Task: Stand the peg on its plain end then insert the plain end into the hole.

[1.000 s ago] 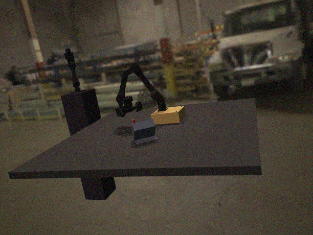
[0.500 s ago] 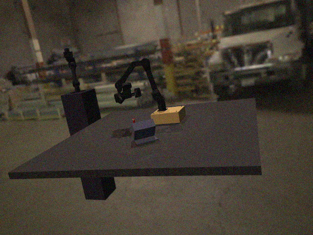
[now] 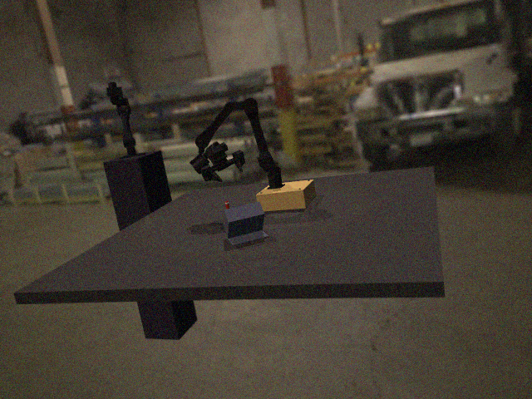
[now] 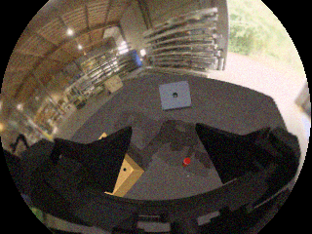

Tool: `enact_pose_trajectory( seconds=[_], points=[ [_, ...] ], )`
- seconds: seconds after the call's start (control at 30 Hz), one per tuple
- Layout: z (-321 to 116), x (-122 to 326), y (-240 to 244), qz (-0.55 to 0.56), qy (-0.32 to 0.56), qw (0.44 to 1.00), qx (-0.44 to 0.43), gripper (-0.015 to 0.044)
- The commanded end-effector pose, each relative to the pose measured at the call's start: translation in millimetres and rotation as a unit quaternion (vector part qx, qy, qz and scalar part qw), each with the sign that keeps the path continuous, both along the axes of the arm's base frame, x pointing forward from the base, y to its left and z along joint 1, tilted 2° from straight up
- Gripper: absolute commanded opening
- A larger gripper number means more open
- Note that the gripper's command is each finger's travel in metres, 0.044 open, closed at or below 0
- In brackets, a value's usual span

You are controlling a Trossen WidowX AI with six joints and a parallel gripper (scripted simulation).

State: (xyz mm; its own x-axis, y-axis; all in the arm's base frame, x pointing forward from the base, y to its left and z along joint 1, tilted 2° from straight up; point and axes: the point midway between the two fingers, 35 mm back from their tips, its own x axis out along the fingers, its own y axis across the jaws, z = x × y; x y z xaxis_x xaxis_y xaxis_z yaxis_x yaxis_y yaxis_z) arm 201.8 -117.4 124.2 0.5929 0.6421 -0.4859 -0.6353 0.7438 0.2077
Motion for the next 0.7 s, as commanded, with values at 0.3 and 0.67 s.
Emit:
enact_pose_trajectory(
  seconds=[0.3, 0.67],
  points=[
    [-32.0, -4.1, 9.0, 0.073, 0.18, 0.975, -0.105, 0.044],
    [-46.3, 0.6, -2.9, 0.064, 0.295, 0.924, -0.234, 0.044]
  ],
)
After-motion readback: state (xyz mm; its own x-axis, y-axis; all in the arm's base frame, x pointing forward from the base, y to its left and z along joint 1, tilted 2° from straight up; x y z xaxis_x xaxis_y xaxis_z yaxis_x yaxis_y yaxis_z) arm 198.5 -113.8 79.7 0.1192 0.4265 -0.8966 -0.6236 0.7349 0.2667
